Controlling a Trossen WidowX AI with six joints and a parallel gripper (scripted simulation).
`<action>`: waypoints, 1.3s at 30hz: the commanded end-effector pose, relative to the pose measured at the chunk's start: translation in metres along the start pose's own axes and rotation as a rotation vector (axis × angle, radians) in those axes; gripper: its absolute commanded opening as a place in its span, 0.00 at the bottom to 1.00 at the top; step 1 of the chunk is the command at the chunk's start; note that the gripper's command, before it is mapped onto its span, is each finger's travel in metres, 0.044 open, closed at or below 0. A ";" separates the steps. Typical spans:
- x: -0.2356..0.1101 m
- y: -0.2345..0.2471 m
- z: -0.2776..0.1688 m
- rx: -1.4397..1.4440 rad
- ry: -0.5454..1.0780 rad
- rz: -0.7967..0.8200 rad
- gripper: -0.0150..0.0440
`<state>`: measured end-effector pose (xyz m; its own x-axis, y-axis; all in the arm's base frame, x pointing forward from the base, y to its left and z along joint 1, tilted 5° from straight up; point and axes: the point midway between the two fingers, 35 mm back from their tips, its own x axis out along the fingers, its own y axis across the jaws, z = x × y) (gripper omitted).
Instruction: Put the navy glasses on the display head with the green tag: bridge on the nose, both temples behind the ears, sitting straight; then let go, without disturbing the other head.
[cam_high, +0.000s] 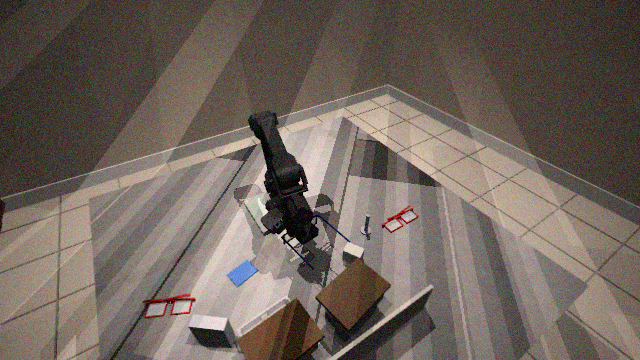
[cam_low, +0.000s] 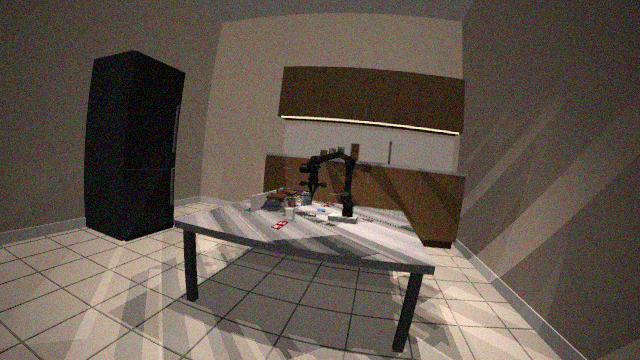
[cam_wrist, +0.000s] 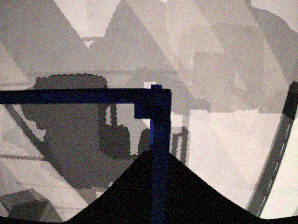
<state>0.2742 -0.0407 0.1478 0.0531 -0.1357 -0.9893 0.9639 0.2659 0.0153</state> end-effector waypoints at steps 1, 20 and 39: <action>0.002 -0.001 0.018 -0.024 0.034 0.018 0.25; 0.018 -0.003 0.026 -0.035 0.066 0.029 0.25; 0.037 -0.002 0.025 -0.035 0.047 0.023 0.25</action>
<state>0.2812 -0.0686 0.1195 0.0645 -0.0799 -0.9947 0.9523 0.3028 0.0375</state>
